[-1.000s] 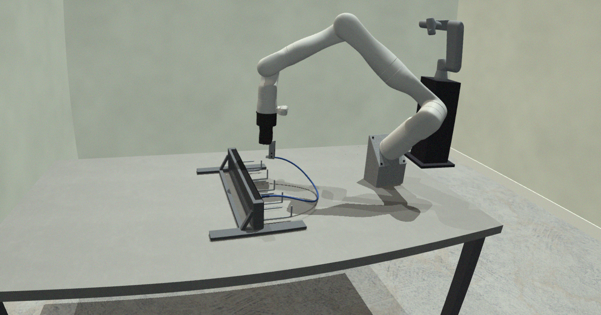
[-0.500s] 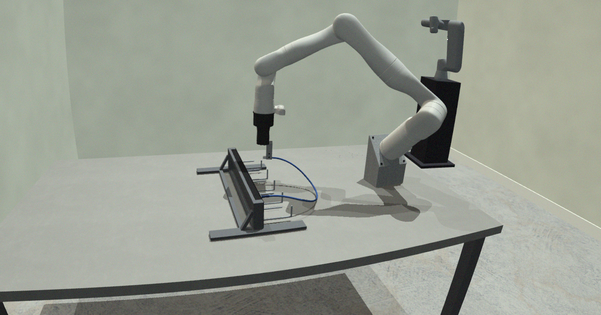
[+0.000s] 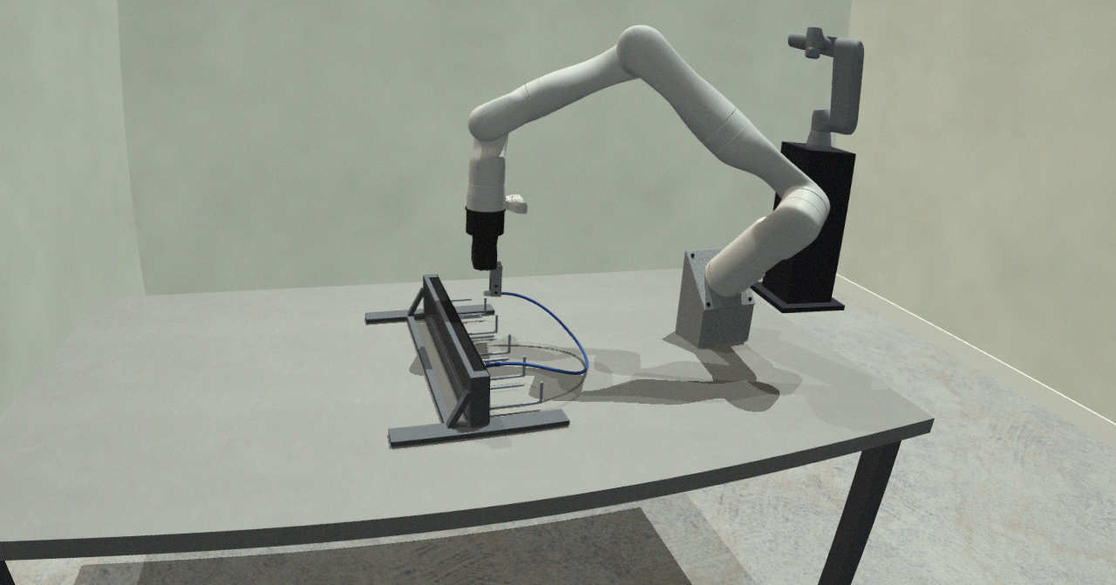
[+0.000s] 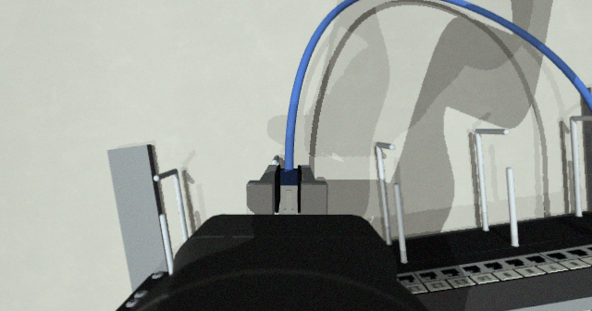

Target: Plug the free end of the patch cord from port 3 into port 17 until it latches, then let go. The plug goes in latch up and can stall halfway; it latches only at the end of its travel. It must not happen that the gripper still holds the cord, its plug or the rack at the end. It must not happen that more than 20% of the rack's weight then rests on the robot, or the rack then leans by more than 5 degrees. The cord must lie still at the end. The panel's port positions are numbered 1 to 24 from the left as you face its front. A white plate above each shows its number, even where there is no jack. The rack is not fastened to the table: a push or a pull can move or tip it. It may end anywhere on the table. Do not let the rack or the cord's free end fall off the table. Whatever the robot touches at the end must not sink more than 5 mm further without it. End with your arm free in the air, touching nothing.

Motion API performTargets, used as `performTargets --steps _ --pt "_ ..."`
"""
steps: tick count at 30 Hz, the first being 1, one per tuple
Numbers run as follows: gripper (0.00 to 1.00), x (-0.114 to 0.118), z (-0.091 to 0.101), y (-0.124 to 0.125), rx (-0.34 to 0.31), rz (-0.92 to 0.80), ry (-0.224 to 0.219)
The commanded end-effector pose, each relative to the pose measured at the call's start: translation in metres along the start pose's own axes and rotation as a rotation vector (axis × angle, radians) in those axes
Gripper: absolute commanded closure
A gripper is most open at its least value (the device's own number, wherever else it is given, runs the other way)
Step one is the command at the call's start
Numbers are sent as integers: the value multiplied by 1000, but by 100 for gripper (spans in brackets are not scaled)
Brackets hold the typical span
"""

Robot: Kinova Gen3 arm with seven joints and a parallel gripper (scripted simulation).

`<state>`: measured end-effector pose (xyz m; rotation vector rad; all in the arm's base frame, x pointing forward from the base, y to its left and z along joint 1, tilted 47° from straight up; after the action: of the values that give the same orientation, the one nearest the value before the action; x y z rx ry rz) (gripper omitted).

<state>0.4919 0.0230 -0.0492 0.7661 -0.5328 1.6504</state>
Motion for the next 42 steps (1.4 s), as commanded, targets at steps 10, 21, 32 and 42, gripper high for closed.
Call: performTargets --steps 10,21,32,42 --pt "100 6 4 -8 0 77 7" --pt "100 8 4 -10 0 103 7" --pt "100 9 5 -11 0 115 7" --pt "100 10 5 -11 0 118 7"
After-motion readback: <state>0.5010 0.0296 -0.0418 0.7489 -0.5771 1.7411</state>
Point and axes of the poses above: the point where the finger pads meet when closed, its own z axis back along the fingers, its own x axis across the jaws, y = z × x, the point moved 7 cm from there along z, back along the fingers, and after that the axes turned 6 degrees about z, right-handed, at the moved point
